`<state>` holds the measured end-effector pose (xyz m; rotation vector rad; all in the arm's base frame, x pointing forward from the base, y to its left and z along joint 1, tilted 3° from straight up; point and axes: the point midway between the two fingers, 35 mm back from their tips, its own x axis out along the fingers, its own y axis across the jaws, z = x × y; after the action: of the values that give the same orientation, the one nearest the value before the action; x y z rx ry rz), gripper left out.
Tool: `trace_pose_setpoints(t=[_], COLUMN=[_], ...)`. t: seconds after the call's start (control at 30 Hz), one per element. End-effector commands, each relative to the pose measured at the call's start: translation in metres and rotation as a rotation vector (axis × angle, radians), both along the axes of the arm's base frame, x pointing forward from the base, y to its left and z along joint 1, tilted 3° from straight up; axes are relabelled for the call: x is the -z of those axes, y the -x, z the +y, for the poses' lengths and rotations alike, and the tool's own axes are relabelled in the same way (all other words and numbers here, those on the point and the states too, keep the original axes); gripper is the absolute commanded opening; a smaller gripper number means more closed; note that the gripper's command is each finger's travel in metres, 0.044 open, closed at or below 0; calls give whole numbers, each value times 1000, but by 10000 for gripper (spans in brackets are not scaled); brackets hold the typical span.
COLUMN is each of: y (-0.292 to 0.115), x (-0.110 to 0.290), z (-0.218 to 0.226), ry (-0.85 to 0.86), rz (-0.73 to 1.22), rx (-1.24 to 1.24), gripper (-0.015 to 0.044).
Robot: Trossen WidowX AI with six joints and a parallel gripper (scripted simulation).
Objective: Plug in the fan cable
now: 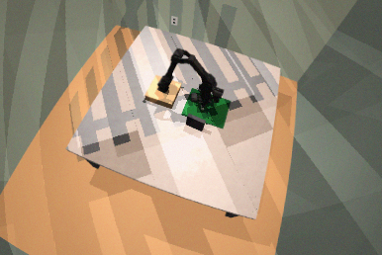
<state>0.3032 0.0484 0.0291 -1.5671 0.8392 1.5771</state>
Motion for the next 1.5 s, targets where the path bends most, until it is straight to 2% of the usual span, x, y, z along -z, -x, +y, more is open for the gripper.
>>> trace_pose_setpoints(t=[0.0, 1.47], y=[2, 1], x=[2, 17], z=[0, 1], ry=[-3, -4], rz=[4, 4], rx=[3, 4], gripper=[0, 0])
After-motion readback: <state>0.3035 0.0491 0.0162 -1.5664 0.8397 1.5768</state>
